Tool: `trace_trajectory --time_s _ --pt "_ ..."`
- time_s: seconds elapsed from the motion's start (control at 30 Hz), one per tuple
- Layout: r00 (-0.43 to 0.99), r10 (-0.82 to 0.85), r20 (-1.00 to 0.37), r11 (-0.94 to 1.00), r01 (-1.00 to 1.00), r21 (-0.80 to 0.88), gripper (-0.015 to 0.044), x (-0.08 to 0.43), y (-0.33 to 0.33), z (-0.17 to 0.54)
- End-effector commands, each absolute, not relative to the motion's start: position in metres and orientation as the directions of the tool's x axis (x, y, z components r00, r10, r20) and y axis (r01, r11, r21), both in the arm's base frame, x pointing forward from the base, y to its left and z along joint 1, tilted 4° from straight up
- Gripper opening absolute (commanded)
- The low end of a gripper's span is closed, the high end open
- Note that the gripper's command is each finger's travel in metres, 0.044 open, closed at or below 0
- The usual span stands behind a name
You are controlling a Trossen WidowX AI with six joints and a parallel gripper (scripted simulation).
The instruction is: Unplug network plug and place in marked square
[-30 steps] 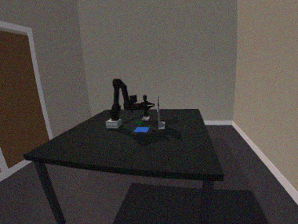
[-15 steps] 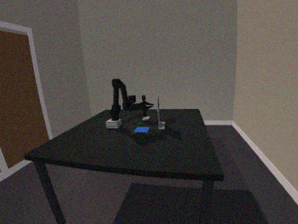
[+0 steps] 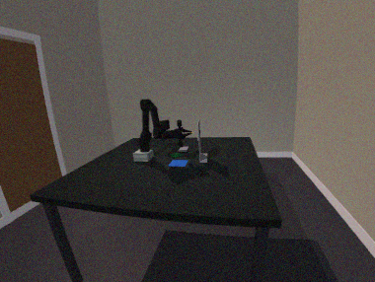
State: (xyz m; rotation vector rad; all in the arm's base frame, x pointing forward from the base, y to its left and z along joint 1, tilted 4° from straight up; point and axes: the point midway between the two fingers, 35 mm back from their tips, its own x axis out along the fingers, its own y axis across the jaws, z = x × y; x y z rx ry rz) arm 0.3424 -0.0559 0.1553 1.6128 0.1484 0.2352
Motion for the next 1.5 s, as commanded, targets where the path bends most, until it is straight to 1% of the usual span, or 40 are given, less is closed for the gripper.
trace_trajectory --time_s 0.0,1.47 --pt "0.969 0.24 0.064 -0.056 -0.052 0.997 0.0 0.338 -0.056 0.156" --pt "0.969 0.24 0.061 -0.056 -0.049 0.997 0.0 0.307 -0.059 0.154"
